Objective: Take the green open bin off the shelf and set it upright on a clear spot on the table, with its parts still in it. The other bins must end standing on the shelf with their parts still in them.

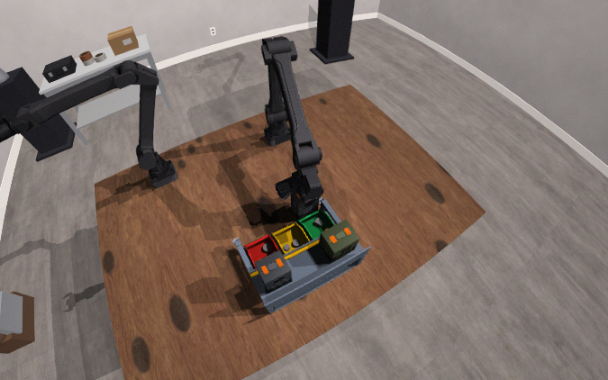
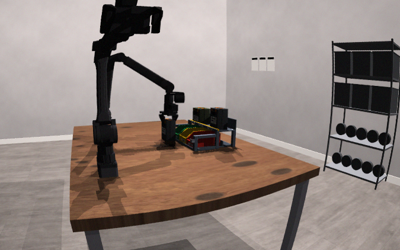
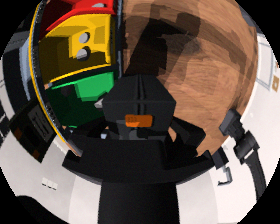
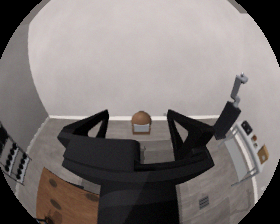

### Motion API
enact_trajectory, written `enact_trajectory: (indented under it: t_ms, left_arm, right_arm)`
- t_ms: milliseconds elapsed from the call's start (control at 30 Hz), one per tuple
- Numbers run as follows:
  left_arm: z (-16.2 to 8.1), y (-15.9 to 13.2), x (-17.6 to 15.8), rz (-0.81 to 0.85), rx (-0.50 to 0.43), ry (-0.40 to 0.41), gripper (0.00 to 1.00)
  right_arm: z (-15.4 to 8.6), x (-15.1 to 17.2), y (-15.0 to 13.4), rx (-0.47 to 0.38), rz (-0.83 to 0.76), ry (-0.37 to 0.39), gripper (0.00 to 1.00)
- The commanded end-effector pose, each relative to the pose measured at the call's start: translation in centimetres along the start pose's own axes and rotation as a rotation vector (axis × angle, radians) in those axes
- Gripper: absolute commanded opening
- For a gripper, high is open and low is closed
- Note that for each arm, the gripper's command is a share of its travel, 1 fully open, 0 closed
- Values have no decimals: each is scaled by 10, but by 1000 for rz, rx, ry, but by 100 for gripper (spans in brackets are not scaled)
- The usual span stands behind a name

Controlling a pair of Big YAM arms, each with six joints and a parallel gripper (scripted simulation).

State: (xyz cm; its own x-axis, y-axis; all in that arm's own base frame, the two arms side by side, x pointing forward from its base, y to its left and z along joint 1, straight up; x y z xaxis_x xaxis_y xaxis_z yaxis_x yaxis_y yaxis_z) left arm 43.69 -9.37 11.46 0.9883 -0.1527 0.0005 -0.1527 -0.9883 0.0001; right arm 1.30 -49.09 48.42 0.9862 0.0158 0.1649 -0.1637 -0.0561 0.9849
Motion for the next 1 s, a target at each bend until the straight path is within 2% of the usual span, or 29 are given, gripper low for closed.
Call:
enact_trajectory:
  t_ms: [0, 367, 633, 967]
  left_arm:
    - [-19, -5, 4, -21, 1, 27, 0]
    - [-21, -5, 5, -20, 1, 30, 0]
    - [-34, -5, 16, -20, 0, 60, 0]
    - [-40, -4, 15, -19, -1, 61, 0]
  right_arm:
    - [-7, -2, 17, -53, -9, 1, 100]
    - [-7, -2, 17, -53, -9, 1, 100]
    - [-7, -2, 17, -53, -9, 1, 100]
    - [-7, -2, 17, -53, -9, 1, 100]
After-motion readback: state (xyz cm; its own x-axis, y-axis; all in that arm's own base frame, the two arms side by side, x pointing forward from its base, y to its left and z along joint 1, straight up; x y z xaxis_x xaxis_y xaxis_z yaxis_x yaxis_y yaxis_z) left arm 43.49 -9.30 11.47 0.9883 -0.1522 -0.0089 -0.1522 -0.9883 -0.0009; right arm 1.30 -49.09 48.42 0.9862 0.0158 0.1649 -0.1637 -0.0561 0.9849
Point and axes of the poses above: on each arm, the point where the finger pads meet when closed, its own z axis out along the fingers, its own x axis across the jaws, y = z × x, the point moved 6 cm from there along -z, back along the fingers, and after that the axes turned 9 degrees about z, right-handed, at the moved point
